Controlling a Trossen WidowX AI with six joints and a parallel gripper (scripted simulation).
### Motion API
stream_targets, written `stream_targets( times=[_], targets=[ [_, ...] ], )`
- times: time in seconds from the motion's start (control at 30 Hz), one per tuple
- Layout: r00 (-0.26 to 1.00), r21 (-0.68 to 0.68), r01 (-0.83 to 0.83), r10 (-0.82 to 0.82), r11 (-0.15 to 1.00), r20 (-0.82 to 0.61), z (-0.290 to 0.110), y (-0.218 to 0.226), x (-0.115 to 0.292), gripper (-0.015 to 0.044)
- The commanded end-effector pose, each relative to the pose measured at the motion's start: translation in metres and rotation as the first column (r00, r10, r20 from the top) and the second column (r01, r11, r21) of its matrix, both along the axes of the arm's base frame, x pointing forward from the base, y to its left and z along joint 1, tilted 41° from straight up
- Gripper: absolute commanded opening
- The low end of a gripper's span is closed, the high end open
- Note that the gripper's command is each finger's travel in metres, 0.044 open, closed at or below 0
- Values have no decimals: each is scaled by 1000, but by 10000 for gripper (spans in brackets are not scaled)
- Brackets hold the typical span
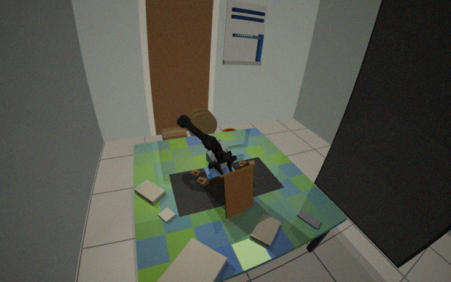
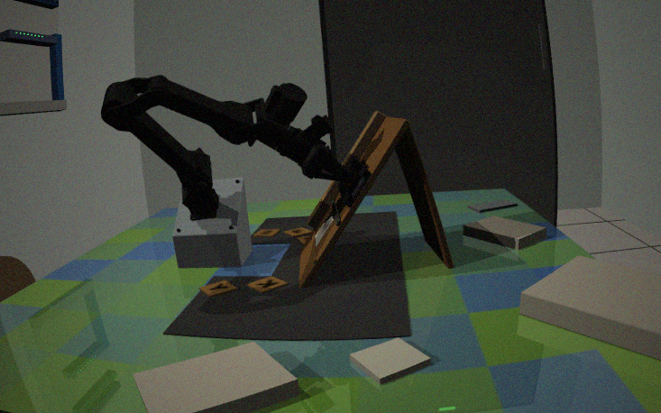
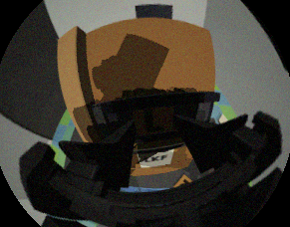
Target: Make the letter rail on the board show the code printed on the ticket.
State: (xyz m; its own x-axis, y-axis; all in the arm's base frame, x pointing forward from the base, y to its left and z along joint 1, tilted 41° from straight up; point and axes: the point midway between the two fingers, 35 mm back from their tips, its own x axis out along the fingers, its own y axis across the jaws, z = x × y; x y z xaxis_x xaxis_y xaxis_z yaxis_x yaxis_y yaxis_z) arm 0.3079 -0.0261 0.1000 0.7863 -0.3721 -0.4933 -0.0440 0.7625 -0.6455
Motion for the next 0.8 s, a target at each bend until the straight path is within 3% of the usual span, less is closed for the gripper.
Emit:
stream_targets(
  times=[0.0,0.77],
  targets=[
    [1000,0,5,-5,1000,0,-3,2,-1,0],
    [1000,0,5,-5,1000,0,-12,12,-1,0]
  ],
)
